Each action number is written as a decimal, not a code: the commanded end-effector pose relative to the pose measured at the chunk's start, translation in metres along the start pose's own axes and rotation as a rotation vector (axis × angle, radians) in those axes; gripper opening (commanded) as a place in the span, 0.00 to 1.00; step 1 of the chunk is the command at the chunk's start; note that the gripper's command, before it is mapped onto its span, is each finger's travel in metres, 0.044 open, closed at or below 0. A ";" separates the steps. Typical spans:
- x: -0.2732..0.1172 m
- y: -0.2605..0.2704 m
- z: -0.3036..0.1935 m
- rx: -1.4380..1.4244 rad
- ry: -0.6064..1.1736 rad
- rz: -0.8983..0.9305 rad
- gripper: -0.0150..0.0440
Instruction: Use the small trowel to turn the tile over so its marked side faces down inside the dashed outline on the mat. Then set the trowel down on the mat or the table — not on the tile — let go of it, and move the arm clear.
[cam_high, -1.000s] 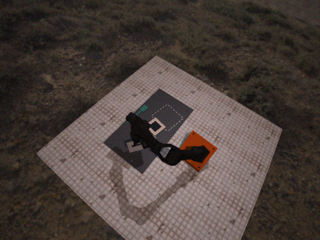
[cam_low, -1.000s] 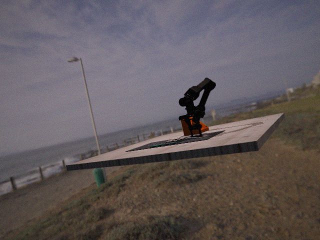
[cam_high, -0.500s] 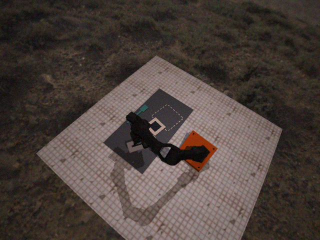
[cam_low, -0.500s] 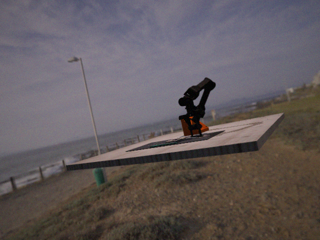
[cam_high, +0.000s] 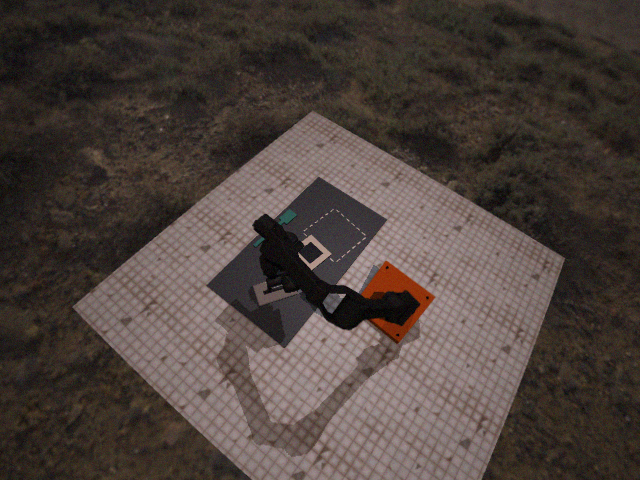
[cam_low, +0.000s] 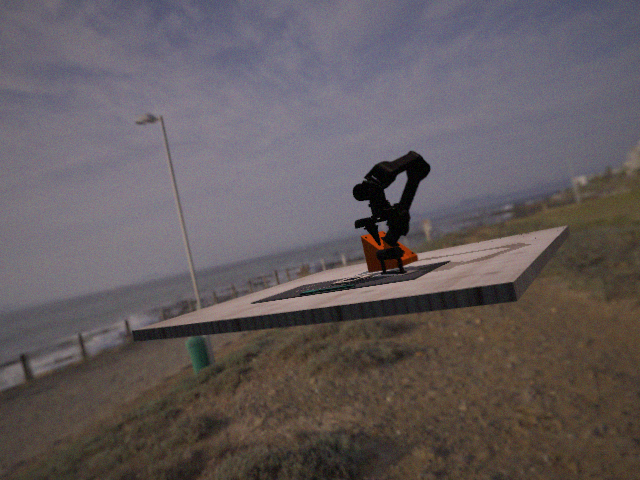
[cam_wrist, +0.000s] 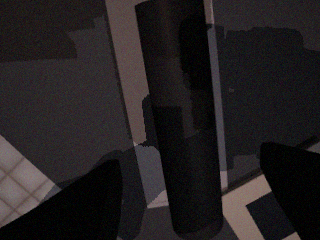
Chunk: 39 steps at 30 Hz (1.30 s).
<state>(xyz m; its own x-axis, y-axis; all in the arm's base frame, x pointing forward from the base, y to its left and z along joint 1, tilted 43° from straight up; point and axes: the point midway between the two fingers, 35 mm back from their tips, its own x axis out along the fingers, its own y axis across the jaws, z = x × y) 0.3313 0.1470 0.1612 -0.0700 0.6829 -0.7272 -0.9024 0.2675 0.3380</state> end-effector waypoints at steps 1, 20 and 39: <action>-0.001 0.001 0.001 0.110 -0.003 0.002 0.71; -0.001 0.000 0.001 0.768 -0.002 0.002 0.71; -0.002 -0.001 0.001 1.429 -0.001 0.002 0.71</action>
<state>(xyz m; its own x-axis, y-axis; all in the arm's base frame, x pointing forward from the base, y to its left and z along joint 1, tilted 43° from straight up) 0.3324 0.1464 0.1628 -0.0687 0.6830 -0.7272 0.2069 0.7228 0.6593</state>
